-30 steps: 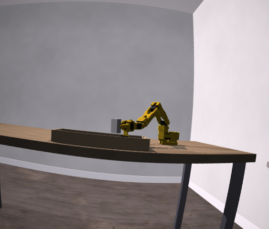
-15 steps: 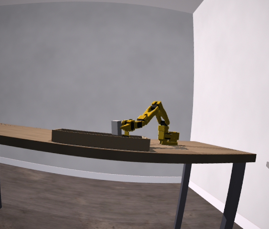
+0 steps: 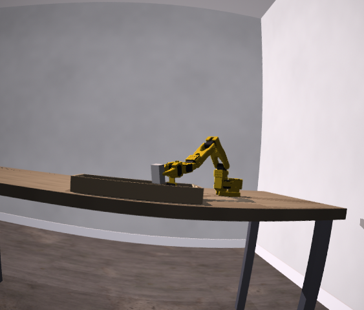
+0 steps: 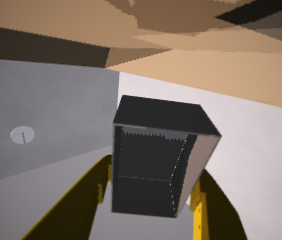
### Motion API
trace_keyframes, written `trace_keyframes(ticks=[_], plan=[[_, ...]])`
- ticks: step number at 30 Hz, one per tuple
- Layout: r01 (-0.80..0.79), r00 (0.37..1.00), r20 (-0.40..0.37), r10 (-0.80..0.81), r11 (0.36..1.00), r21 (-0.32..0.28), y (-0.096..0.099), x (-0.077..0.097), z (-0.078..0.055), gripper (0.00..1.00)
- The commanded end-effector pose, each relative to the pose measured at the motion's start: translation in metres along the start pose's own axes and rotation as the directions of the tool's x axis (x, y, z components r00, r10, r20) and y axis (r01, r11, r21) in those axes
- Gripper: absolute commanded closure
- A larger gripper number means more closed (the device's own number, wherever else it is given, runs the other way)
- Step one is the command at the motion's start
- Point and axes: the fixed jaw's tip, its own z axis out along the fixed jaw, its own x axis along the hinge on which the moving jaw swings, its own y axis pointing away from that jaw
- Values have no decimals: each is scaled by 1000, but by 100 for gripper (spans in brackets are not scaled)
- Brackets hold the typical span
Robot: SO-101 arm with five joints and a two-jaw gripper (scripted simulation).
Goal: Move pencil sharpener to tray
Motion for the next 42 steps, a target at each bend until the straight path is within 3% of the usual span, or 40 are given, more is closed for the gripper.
trace_keyframes(ticks=[1, 42], plan=[[9, 999, -32, -9, 1000, -9, 3, 15, -3, 79], [12, 999, -32, -12, 1000, -10, 4, 23, -4, 79]])
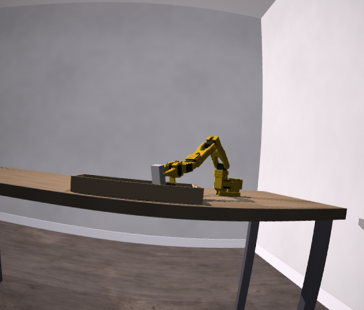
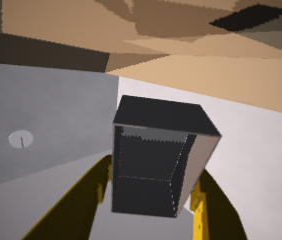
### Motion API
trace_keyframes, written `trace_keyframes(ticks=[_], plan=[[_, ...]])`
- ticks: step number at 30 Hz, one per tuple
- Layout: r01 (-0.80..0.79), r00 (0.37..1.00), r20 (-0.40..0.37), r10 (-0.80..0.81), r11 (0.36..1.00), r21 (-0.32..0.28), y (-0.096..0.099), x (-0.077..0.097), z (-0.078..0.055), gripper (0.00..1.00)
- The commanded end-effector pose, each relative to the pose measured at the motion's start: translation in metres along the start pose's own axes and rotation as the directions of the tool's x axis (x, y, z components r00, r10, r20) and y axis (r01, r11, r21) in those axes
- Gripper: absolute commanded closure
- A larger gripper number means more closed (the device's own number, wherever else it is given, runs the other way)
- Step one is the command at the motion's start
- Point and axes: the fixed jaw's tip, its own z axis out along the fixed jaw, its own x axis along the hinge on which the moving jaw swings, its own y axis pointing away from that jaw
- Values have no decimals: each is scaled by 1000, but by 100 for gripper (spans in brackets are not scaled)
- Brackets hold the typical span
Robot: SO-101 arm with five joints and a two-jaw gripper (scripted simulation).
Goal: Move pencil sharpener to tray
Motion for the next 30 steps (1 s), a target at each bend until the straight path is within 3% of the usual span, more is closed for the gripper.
trace_keyframes(ticks=[1, 30], plan=[[9, 998, -62, -10, 1000, -11, 4, 25, -4, 79], [20, 998, -62, -21, 1000, -17, 6, 53, -13, 79]])
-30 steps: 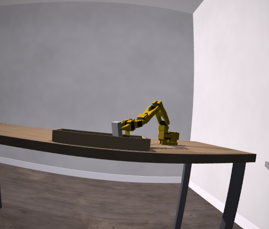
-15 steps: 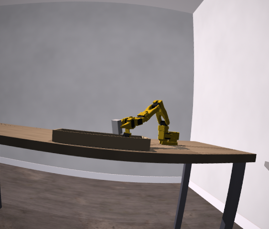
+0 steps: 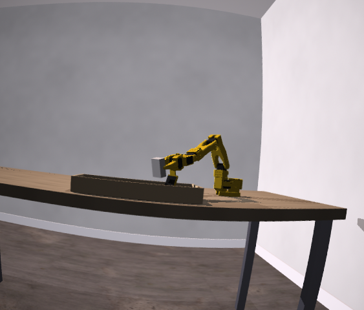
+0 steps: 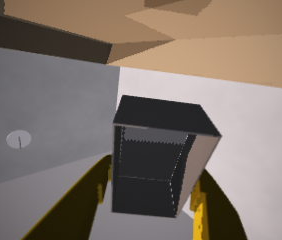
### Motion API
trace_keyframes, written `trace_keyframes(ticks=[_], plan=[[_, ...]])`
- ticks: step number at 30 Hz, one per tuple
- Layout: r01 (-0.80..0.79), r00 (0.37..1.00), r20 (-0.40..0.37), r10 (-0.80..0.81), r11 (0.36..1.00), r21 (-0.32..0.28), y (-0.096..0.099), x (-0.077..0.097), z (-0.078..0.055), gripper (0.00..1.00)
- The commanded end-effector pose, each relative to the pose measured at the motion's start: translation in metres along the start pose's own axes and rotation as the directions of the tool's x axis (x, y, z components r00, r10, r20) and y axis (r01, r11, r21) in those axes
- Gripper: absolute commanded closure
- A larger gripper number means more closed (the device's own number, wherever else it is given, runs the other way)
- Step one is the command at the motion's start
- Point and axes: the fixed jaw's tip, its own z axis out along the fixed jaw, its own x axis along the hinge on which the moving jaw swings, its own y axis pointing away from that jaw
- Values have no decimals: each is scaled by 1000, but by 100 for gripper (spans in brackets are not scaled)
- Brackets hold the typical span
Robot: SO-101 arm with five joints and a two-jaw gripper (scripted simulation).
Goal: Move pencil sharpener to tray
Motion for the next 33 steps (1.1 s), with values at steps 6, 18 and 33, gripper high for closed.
trace_keyframes(ticks=[6, 18, 33], plan=[[7, 997, -83, -8, 1000, -13, 5, 37, -9, 79], [13, 996, -82, -14, 1000, -17, 6, 51, -16, 79], [20, 996, -82, -22, 1000, -21, 8, 69, -26, 79]])
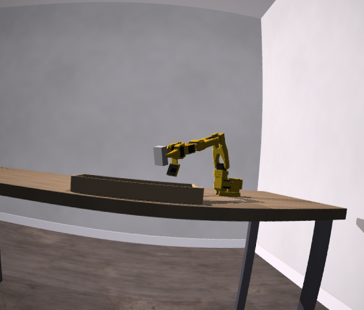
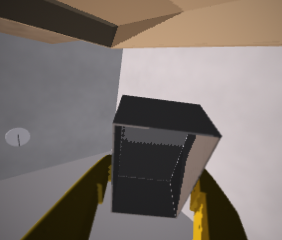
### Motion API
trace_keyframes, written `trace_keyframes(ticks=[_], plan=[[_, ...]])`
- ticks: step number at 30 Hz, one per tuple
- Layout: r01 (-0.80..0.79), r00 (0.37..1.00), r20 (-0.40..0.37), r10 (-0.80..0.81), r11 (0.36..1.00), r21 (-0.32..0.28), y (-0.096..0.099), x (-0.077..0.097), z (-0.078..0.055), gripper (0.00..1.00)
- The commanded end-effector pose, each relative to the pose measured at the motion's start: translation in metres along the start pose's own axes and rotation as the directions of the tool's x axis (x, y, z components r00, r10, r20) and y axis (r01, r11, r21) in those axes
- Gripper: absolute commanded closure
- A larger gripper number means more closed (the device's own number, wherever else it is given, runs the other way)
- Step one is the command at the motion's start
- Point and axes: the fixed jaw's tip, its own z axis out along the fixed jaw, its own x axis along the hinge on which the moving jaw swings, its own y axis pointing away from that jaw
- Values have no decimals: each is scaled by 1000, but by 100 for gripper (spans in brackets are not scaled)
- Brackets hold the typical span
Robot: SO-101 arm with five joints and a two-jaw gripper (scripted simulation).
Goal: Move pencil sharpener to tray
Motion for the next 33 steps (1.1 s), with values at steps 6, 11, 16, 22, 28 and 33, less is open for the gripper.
trace_keyframes(ticks=[6, 11, 16, 22, 28, 33], plan=[[7, 995, -96, -8, 1000, -15, 6, 39, -13, 79], [9, 995, -96, -11, 1000, -17, 6, 44, -17, 79], [11, 995, -96, -13, 1000, -18, 7, 49, -21, 79], [13, 995, -96, -14, 1000, -19, 7, 52, -23, 79], [15, 995, -96, -17, 1000, -20, 8, 56, -27, 79], [16, 995, -96, -18, 1000, -21, 8, 59, -30, 79]])
